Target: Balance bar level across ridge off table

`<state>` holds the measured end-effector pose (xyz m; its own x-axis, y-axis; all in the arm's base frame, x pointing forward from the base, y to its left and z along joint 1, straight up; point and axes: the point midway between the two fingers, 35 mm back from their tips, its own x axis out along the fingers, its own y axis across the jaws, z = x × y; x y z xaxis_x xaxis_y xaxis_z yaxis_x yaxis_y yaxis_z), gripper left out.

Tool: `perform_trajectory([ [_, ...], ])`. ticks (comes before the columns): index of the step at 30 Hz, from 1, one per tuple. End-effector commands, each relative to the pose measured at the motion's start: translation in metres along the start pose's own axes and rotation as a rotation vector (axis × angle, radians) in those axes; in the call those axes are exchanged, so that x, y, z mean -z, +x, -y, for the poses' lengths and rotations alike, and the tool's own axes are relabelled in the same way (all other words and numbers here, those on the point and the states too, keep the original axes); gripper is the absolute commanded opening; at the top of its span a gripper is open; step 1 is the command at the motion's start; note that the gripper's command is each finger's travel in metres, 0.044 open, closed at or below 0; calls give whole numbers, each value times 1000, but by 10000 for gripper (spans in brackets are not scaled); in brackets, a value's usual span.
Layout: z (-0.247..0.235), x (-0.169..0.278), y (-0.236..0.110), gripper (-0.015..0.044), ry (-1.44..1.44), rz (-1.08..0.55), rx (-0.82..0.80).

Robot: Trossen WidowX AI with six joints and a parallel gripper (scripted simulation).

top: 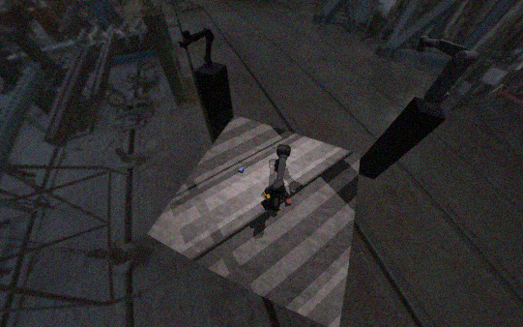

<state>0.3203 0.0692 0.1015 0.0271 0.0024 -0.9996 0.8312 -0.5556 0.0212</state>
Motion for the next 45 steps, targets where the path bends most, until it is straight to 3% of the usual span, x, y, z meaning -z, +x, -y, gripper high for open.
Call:
perform_trajectory([
  [1, 0, 0, 1, 0, -3, -3, 2],
  [45, 0, 0, 5, 0, -3, -3, 2],
])
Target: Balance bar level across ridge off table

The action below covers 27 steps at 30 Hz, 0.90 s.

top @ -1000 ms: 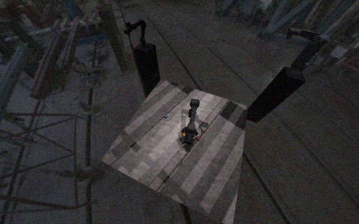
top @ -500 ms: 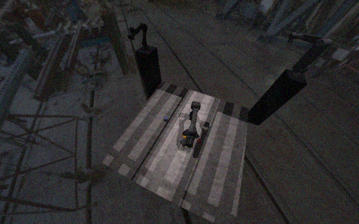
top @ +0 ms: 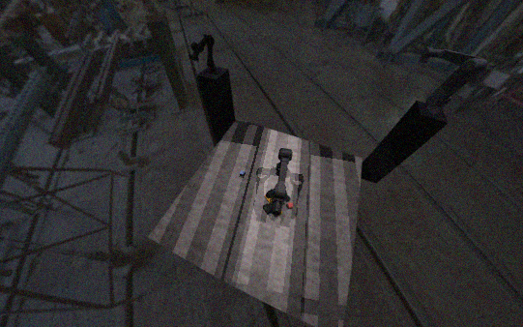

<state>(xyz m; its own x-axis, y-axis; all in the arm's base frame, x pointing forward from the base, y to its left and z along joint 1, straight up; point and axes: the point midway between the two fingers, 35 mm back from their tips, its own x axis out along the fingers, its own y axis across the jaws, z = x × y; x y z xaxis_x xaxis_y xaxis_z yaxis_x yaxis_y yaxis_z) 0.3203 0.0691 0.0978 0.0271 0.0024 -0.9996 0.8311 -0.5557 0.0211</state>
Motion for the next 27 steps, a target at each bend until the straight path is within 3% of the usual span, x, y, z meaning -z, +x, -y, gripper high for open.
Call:
perform_trajectory([
  [1, 0, 0, 1, 0, -3, -3, 2],
  [27, 0, 0, 3, 0, -3, -3, 2],
])
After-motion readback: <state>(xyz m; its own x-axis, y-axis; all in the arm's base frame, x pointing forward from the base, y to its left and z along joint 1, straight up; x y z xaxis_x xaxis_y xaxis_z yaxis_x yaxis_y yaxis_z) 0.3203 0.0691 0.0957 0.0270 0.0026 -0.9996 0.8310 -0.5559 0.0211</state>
